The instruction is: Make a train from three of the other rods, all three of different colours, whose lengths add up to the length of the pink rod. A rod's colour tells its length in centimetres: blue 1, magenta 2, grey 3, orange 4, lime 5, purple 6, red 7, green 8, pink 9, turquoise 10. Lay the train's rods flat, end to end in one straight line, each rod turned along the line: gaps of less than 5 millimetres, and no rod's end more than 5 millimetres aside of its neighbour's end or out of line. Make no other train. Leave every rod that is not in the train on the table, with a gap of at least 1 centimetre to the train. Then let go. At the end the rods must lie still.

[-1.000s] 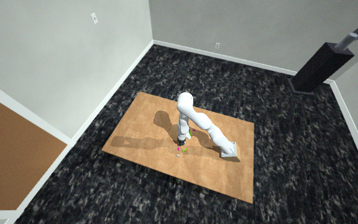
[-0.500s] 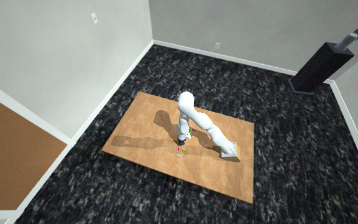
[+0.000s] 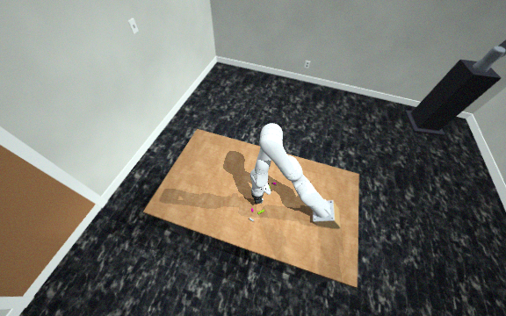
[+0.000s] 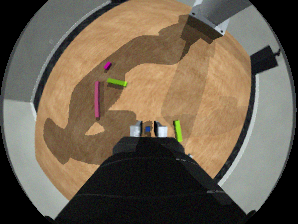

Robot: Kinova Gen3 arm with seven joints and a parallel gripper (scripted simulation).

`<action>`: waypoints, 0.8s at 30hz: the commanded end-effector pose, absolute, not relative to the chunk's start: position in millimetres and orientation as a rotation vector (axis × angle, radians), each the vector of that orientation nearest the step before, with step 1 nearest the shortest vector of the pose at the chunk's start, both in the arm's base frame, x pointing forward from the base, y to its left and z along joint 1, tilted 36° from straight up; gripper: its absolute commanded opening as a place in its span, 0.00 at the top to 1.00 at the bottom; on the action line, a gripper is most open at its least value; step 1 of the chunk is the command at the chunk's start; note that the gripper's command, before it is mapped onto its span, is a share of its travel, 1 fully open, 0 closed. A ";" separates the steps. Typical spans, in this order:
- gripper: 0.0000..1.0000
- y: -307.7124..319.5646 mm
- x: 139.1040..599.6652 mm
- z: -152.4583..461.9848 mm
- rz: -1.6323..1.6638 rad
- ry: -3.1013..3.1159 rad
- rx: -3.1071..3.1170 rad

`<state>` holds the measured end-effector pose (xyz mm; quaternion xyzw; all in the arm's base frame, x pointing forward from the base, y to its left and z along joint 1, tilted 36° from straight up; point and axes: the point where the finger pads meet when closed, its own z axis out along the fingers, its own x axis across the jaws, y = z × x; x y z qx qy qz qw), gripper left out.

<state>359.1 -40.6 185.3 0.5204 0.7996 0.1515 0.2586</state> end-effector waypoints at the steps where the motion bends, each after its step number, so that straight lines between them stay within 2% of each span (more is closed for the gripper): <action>1: 0.46 -37.1 358.3 200.8 0.446 2.151 1.398; 24: 0.46 -36.5 329.9 239.2 0.446 2.151 1.398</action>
